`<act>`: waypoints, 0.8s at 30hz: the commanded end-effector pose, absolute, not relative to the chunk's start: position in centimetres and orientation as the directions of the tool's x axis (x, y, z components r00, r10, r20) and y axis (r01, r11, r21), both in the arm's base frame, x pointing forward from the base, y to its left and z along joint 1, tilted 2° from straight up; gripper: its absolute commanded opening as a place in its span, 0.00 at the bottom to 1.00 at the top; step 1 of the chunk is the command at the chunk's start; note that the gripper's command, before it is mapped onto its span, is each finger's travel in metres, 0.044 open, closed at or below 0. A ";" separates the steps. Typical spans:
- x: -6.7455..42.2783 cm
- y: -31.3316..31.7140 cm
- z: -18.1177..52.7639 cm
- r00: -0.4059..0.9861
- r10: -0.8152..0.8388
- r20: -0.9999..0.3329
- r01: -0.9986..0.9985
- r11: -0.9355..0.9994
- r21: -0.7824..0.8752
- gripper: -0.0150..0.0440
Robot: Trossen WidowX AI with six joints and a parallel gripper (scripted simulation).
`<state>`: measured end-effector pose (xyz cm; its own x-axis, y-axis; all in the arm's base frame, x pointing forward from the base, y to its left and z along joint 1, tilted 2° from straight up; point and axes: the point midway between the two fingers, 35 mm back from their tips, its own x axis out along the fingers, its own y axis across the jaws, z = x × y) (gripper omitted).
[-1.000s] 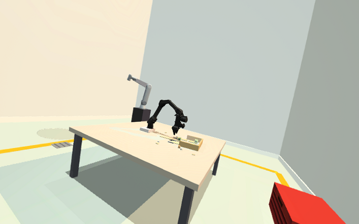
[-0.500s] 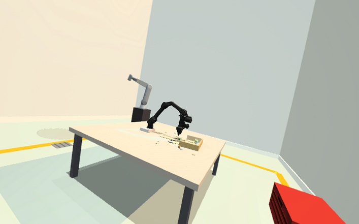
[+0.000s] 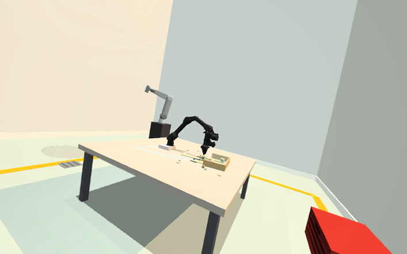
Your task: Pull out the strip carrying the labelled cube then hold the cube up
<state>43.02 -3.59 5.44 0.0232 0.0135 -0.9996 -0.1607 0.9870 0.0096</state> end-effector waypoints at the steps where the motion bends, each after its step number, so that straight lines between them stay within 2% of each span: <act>1: 42.9 -3.5 4.3 0.012 0.015 -1.000 -0.155 0.988 0.013 0.68; 24: 42.8 -3.5 1.1 0.011 0.015 -1.000 -0.155 0.988 0.013 0.68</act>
